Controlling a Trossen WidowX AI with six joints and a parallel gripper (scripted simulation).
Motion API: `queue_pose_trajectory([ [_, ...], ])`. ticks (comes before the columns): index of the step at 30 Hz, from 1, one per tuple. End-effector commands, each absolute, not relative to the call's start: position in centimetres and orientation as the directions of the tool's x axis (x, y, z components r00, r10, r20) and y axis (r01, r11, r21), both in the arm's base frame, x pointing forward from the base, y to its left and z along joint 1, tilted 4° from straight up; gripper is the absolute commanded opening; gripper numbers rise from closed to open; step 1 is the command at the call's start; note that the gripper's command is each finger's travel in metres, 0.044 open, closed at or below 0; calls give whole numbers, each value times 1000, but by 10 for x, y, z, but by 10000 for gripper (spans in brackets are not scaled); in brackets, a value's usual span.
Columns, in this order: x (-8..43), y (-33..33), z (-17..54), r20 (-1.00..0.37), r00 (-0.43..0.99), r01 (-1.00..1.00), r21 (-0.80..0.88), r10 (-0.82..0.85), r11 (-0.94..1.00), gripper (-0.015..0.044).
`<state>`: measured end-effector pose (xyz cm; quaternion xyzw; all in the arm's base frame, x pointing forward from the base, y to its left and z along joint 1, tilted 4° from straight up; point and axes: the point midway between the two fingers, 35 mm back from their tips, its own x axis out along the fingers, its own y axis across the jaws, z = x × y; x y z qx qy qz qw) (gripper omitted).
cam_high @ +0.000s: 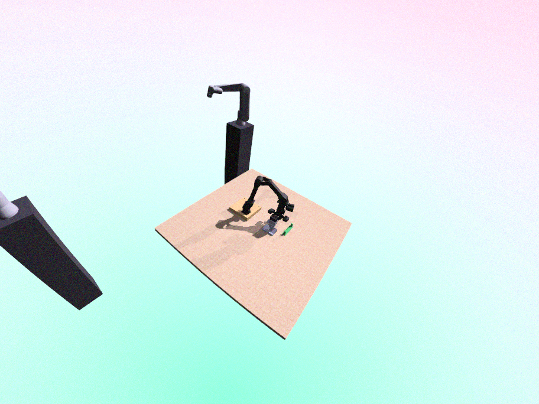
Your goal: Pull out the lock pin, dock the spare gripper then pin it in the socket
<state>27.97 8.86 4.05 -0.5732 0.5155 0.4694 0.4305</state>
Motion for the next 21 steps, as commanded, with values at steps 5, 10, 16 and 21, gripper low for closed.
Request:
queue_pose_trajectory([
  [5,280,83,40,-981,29,-995,-10,-191,-100,0],
  [10,280,81,40,-981,29,-995,-10,-191,-100,0],
  [16,281,79,40,-981,29,-995,-10,-191,-100,0],
  [21,281,76,39,-981,29,-995,-10,-191,-100,0],
])
